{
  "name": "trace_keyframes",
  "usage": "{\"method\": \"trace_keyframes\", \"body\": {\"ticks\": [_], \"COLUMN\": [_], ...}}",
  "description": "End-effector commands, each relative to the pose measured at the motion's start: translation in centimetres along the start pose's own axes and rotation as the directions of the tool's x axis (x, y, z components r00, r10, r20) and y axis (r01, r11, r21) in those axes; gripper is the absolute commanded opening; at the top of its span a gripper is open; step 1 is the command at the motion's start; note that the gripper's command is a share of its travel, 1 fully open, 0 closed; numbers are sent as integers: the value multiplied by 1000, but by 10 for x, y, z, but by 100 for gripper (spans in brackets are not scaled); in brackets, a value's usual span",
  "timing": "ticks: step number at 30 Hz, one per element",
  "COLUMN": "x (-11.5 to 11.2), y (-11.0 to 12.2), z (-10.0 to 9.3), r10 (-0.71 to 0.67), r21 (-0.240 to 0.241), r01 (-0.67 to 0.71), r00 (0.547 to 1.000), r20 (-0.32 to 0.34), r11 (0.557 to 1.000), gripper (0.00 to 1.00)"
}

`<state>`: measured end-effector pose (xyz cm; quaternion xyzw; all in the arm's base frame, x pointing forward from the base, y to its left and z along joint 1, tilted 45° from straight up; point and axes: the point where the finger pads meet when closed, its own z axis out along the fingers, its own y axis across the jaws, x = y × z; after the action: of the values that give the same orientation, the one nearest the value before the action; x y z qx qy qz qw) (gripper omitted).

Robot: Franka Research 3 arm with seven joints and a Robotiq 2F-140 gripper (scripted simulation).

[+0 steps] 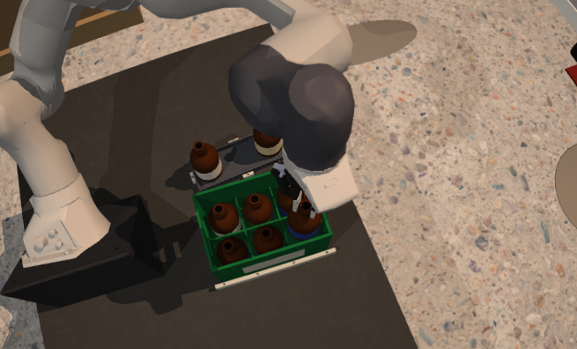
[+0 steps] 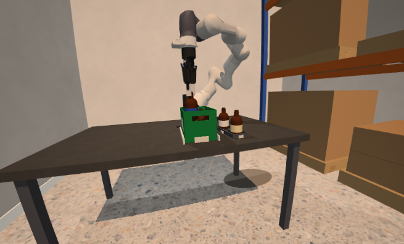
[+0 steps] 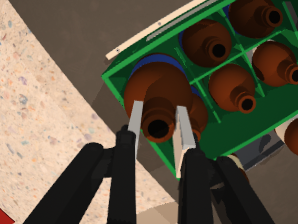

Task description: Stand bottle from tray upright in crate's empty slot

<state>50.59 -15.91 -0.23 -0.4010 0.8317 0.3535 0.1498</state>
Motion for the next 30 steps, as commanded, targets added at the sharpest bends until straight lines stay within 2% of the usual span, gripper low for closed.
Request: {"method": "trace_keyframes", "body": {"ticks": [1, 9, 30], "x": [0, 0, 0], "y": [-3, -3, -4], "z": [4, 11, 13], "r10": [-10, -10, -10], "r21": [9, 9, 9], "r01": [10, 10, 10], "r00": [1000, 1000, 1000], "r20": [0, 0, 0], "r11": [1000, 1000, 1000], "gripper": [0, 0, 0]}}
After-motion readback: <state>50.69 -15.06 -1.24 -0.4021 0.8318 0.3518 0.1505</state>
